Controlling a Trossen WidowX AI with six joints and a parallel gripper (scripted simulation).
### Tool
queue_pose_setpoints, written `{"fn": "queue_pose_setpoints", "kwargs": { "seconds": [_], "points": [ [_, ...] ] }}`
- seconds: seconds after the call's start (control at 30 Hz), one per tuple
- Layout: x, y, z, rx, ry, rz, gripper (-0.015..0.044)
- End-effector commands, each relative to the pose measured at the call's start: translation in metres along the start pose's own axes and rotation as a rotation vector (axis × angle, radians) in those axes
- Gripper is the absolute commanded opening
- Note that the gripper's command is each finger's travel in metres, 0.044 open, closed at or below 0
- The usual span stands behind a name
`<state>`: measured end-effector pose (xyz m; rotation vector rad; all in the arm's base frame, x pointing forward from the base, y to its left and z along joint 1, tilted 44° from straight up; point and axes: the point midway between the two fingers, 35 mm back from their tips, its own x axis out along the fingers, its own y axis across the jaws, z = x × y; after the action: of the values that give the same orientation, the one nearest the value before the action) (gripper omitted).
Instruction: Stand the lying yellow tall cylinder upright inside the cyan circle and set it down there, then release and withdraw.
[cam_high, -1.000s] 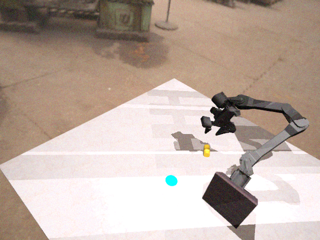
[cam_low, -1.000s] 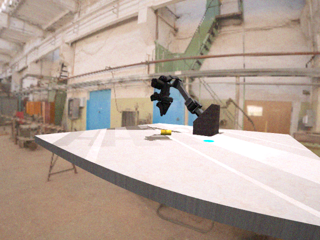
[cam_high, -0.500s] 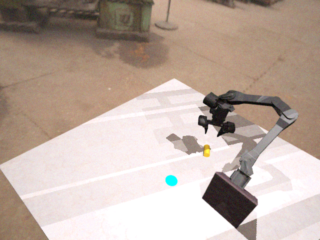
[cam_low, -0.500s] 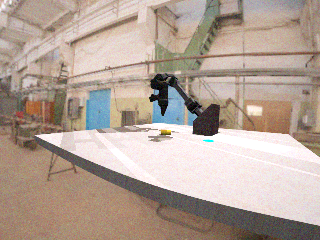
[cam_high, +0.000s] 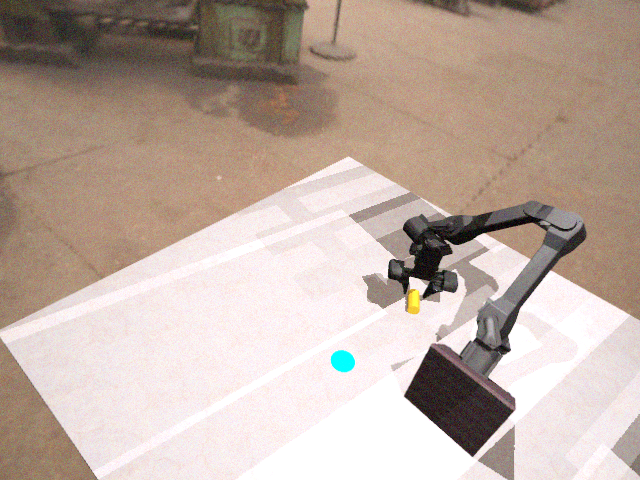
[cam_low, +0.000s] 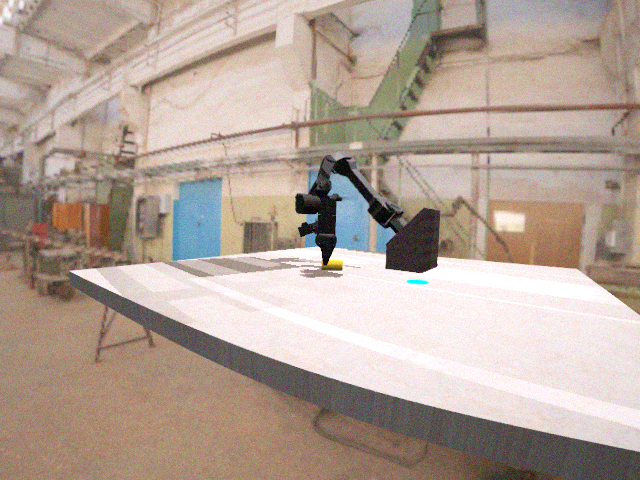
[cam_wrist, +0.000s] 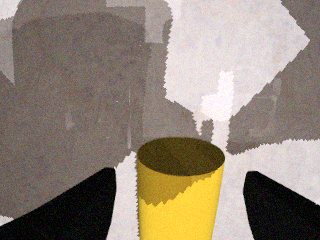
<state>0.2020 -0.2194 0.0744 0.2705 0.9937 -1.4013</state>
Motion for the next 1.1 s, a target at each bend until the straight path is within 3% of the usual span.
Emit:
{"fn": "queue_pose_setpoints", "kwargs": {
  "seconds": [0.0, 0.1, 0.3, 1.07],
  "points": [
    [0.002, 0.0, -0.001, -0.008, 0.001, 0.004, 0.0178],
    [0.002, 0.0, -0.001, -0.008, 0.001, 0.004, 0.0105],
    [-0.001, 0.002, -0.001, -0.009, 0.004, 0.004, 0.0105],
    [-0.069, 0.007, 0.0, -0.008, 0.014, 0.01, 0.0105]
  ]
}}
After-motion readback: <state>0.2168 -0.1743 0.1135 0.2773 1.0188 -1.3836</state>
